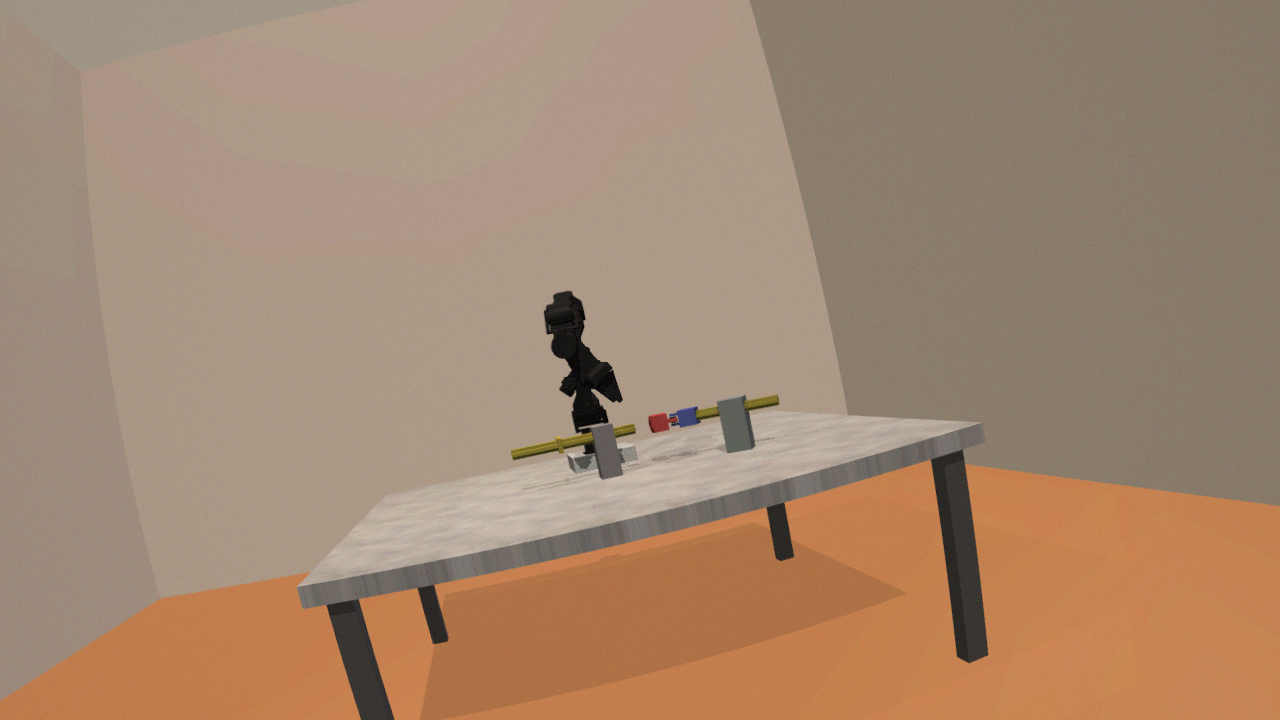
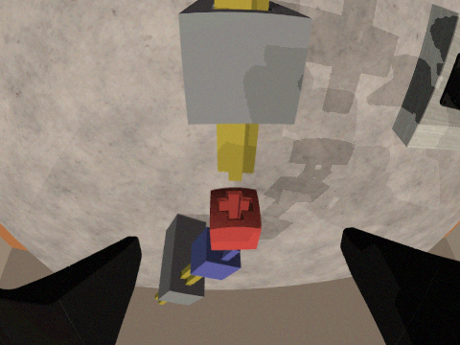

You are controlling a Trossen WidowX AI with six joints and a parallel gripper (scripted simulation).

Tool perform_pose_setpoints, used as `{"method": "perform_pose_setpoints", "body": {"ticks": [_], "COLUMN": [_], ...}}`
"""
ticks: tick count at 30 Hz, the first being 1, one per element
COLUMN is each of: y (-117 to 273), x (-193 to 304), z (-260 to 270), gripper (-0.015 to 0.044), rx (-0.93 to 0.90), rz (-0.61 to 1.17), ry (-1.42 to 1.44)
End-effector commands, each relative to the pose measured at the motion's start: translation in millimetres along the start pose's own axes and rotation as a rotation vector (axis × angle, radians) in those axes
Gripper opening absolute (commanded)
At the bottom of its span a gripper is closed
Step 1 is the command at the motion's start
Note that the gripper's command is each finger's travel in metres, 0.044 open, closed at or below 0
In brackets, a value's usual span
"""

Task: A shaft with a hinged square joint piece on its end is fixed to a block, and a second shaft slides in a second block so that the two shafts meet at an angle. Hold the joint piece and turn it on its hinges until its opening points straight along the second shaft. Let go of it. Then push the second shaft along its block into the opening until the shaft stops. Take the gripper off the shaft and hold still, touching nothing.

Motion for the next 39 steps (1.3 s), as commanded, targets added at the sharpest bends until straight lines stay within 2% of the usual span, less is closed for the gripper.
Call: {"method": "perform_pose_setpoints", "body": {"ticks": [1,5,10,16,19,28,39], "y": [0.0,14.9,50.9,98.4,111.5,108.7,53.6], "x": [-1.9,-29.0,-88.8,-170.1,-193.9,-195.8,-196.2], "z": [-0.1,6.2,8.3,-17.1,-31.2,-30.8,-12.4], "gripper": [0.044,0.044,0.044,0.044,0.044,0.044,0.044], "rx": [-0.003,-0.032,-0.064,-0.07,-0.068,-0.053,0.123], "rz": [0.004,-0.044,-0.115,-0.18,-0.196,-0.209,-0.461], "ry": [-0.012,-0.031,0.012,0.118,0.149,0.142,-0.002]}}
Point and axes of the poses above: the point midway between the two fingers, 35 mm back from their tips, its own y axis back along the fingers, its own z axis across the jaws, x = y × z, the point moved 8 cm from there along y, back along the fingers, and after that the axes turned 5 degrees about y, right-handed, at the moved point
